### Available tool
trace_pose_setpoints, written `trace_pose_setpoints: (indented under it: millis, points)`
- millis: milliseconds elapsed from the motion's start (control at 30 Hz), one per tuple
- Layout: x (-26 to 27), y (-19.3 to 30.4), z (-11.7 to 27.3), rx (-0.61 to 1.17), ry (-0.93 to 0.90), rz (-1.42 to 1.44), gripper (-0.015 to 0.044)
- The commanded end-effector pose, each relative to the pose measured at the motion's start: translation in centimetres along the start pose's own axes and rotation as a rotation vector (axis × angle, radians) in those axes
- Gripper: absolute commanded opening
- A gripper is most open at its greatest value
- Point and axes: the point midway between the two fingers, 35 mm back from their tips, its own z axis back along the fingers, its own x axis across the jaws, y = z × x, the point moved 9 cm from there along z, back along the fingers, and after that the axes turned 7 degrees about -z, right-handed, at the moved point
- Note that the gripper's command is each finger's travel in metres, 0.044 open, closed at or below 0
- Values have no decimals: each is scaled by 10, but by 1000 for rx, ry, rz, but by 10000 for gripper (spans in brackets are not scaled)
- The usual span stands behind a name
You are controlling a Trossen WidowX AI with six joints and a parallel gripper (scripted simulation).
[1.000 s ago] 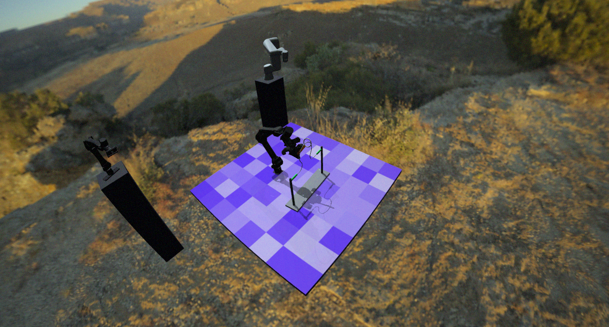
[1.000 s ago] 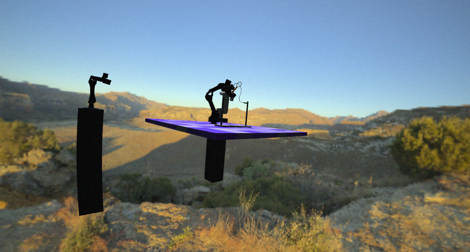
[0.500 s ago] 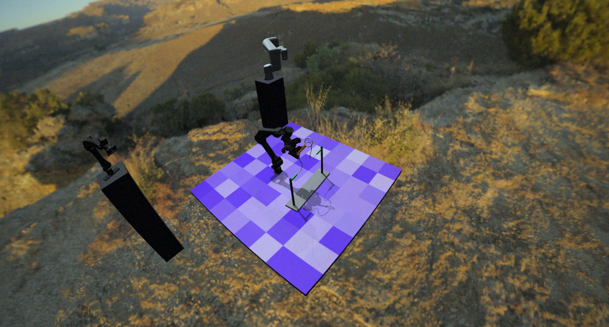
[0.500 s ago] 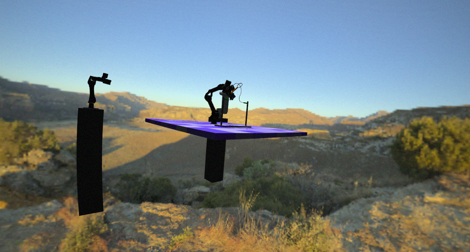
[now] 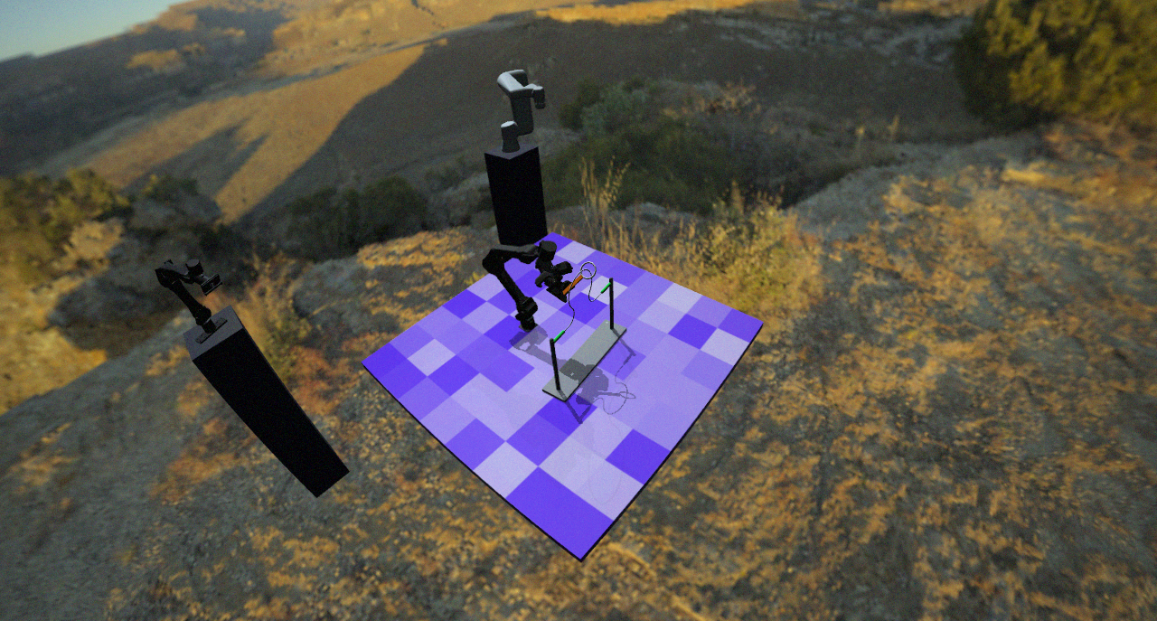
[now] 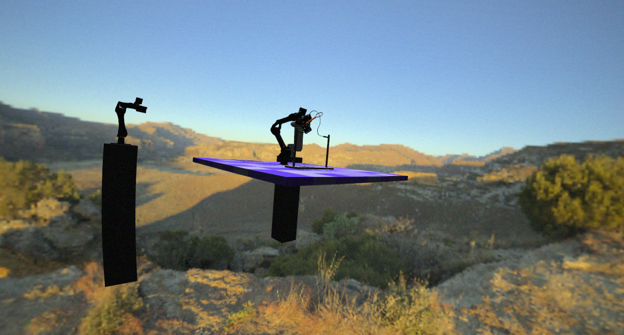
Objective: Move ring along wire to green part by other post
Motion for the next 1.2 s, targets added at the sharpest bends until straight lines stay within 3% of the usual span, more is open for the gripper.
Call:
trace_pose_setpoints:
  millis: [0,1167]
  points:
    - [0,1,1,-14,40,52,-150]
    - [0,7,-2,-98,287,452,-150]
